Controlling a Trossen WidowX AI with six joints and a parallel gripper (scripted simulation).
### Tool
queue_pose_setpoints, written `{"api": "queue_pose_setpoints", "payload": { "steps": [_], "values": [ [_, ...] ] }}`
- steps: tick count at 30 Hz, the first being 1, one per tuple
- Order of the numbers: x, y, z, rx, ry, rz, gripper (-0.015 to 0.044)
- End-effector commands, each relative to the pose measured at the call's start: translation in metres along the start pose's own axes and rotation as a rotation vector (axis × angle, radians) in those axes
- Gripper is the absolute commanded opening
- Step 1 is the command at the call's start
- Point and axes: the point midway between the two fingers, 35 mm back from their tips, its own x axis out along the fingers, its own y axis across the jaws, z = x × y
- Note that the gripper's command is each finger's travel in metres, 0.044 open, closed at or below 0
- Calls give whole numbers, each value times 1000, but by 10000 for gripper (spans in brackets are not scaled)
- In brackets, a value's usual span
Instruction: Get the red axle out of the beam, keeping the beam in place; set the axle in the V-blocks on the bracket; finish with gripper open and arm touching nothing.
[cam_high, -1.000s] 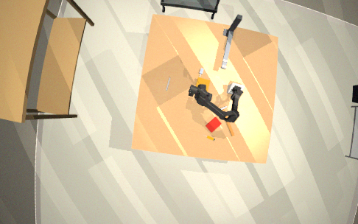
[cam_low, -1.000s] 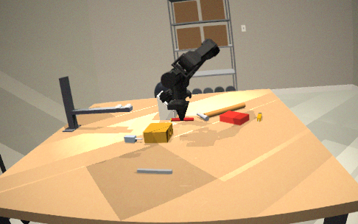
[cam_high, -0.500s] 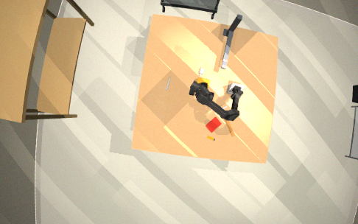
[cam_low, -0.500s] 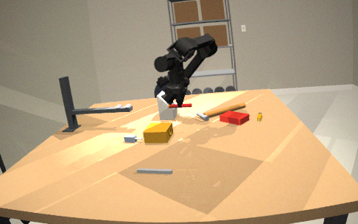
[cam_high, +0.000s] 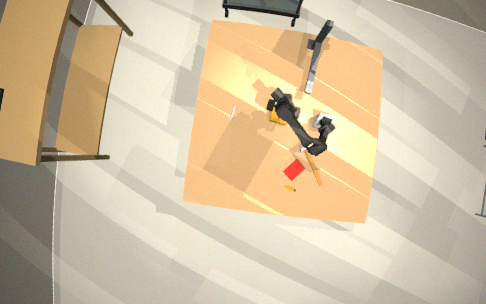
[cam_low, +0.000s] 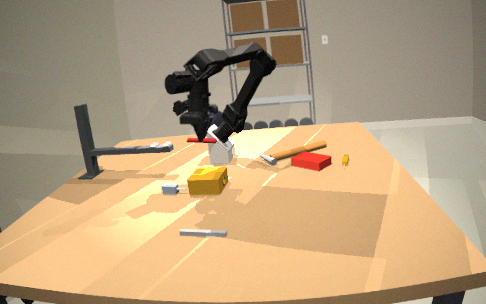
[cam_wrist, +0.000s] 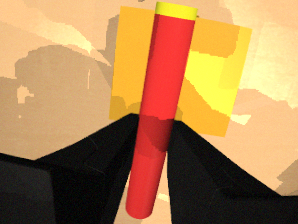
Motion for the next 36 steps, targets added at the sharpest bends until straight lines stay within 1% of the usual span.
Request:
{"api": "queue_pose_setpoints", "payload": {
  "steps": [1, 11, 22, 32, 36],
  "values": [
    [2, -9, 31, 8, -7, -11, 0],
    [1, -40, 104, 13, -19, -19, 0],
    [8, -90, 170, 9, 1, -31, 0],
    [23, -144, 213, -7, 45, -33, 0],
    [24, -148, 215, -9, 49, -33, 0]
  ]
}}
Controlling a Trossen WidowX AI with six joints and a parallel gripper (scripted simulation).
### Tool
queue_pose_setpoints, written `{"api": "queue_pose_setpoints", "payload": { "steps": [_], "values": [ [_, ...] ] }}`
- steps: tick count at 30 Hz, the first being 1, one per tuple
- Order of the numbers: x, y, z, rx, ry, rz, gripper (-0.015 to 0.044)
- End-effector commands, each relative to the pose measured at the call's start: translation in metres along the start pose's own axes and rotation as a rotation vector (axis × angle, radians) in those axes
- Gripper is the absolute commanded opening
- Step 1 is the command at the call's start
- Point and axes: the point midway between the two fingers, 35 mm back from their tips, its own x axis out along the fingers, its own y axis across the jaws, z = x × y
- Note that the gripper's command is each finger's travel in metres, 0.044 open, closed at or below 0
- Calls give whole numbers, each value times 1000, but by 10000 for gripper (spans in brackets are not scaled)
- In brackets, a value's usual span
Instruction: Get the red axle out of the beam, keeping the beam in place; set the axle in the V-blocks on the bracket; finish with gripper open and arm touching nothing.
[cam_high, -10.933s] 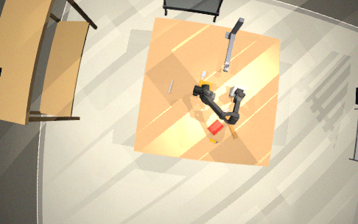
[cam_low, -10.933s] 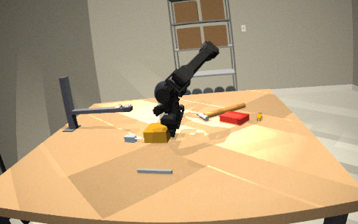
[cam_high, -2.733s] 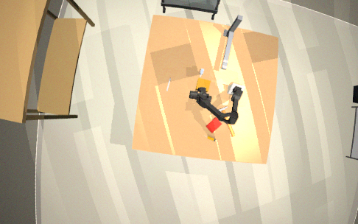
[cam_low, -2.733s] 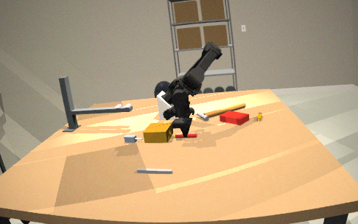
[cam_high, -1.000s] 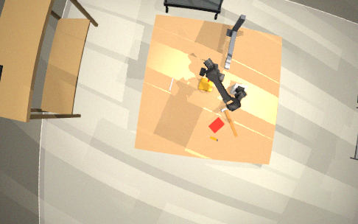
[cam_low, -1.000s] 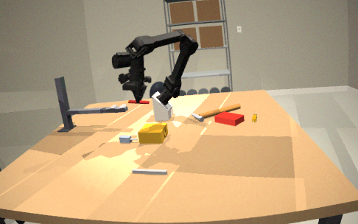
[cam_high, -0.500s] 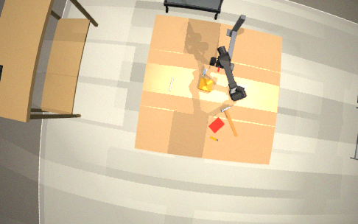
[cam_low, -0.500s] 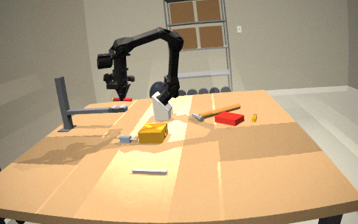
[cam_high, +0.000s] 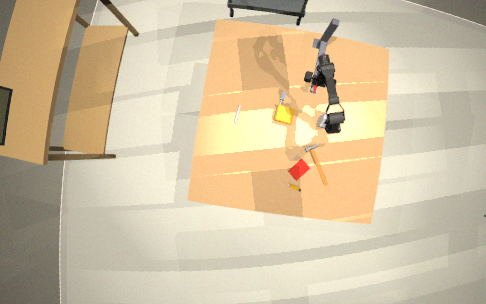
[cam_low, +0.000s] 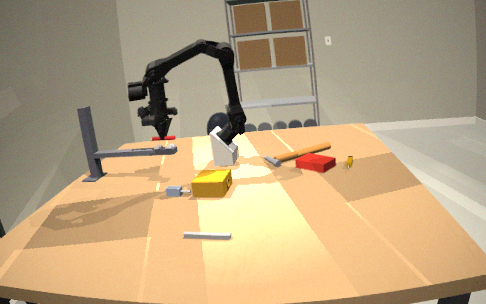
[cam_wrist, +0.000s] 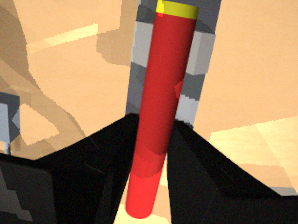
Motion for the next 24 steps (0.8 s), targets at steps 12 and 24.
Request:
{"api": "queue_pose_setpoints", "payload": {
  "steps": [12, 24],
  "values": [
    [16, -4, 1, -13, 10, -8, 0],
    [20, -4, 2, -18, 4, -7, 26]
  ]
}}
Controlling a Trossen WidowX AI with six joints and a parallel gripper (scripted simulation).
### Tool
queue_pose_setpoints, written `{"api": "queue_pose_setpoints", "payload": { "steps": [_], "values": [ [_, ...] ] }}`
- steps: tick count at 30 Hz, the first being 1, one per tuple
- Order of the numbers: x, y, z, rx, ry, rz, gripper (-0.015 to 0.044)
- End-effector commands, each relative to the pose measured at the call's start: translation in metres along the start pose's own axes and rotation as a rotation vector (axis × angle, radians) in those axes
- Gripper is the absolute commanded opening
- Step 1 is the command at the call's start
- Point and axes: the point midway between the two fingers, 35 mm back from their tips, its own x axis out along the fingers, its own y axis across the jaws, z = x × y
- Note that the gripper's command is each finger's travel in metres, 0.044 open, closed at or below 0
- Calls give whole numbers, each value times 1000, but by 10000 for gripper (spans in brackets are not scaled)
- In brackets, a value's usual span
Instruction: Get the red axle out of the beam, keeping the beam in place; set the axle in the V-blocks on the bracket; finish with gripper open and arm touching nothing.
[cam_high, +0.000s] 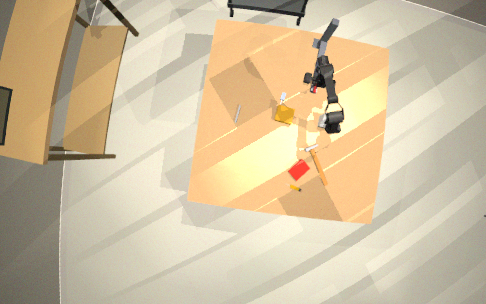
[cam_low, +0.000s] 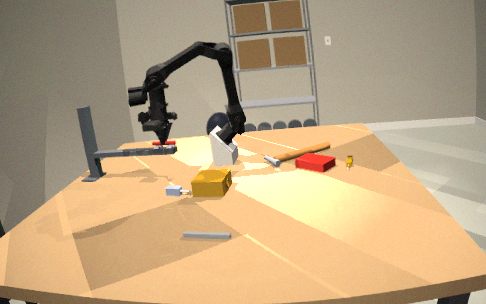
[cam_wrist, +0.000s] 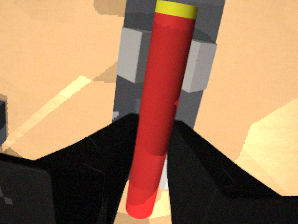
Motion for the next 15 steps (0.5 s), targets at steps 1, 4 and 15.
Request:
{"api": "queue_pose_setpoints", "payload": {
  "steps": [1, 4, 15],
  "values": [
    [0, 0, 0, 0, -1, 0, 53],
    [0, 0, 0, 0, -1, 0, 131],
    [-1, 0, 0, 1, 1, 0, 420]
  ]
}}
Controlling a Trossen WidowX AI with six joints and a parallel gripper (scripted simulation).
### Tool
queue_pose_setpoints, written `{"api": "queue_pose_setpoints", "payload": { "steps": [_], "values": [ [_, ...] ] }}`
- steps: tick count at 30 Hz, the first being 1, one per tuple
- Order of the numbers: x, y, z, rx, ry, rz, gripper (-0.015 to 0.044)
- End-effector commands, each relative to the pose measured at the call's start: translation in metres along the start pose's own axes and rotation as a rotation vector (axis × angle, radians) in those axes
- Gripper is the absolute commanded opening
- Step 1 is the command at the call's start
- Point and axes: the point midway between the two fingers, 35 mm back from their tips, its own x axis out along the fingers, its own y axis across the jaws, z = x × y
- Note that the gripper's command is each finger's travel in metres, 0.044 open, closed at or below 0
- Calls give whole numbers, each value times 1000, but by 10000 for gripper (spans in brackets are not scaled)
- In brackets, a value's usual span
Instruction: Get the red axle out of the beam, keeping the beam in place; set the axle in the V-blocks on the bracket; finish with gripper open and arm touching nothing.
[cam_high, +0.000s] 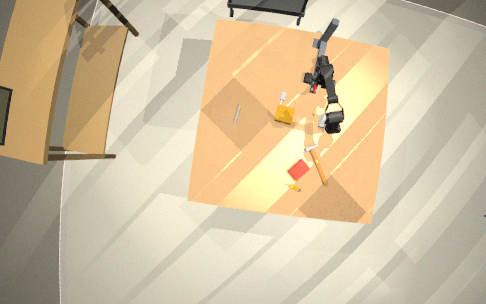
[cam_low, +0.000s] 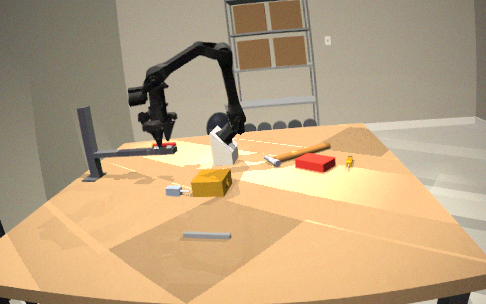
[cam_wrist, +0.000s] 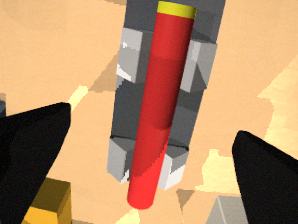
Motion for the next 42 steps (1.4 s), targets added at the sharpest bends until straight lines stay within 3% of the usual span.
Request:
{"api": "queue_pose_setpoints", "payload": {
  "steps": [1, 11, 42],
  "values": [
    [-3, 0, 0, 1, 2, -1, 440],
    [-26, 0, 1, 3, 5, -1, 440],
    [-19, 0, 0, 8, 9, -1, 440]
  ]
}}
